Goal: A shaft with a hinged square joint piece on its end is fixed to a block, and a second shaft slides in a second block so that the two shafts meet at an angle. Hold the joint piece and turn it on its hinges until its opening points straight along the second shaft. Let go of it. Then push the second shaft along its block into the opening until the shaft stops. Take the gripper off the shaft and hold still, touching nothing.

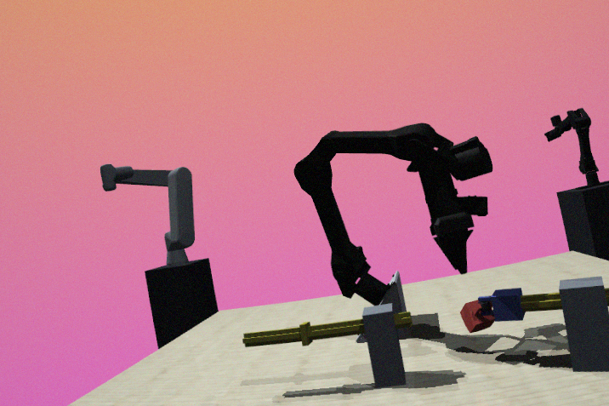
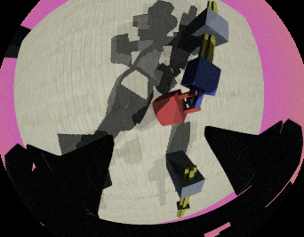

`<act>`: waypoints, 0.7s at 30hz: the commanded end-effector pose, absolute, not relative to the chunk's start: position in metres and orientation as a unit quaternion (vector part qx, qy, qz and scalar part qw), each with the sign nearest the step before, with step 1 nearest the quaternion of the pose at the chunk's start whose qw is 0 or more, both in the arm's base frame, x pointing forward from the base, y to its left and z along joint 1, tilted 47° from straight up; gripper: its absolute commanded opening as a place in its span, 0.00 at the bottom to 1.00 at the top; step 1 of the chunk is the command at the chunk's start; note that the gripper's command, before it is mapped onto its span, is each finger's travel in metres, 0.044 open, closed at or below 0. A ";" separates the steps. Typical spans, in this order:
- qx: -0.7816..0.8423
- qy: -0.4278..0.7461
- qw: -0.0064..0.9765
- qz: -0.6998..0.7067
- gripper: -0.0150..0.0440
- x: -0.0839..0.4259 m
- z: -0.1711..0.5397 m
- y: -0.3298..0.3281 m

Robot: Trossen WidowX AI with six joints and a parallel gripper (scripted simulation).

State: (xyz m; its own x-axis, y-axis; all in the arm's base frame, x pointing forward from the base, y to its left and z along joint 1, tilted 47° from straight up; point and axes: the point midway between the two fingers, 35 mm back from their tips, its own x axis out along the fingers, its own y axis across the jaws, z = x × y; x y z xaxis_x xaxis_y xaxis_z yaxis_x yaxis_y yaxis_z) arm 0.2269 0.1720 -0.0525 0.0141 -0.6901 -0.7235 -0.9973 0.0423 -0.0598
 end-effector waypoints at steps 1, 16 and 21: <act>-0.664 0.636 0.268 0.287 1.00 0.227 -0.053 0.170; -0.717 0.546 0.121 0.416 1.00 0.225 -0.054 0.168; -0.728 0.510 0.069 0.453 1.00 0.225 -0.055 0.168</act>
State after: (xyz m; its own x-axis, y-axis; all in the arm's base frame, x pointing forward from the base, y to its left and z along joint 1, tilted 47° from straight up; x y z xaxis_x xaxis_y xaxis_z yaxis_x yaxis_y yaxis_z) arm 0.2251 0.1693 -0.0548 0.0591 -0.6794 -0.7313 -0.8511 -0.4172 0.3187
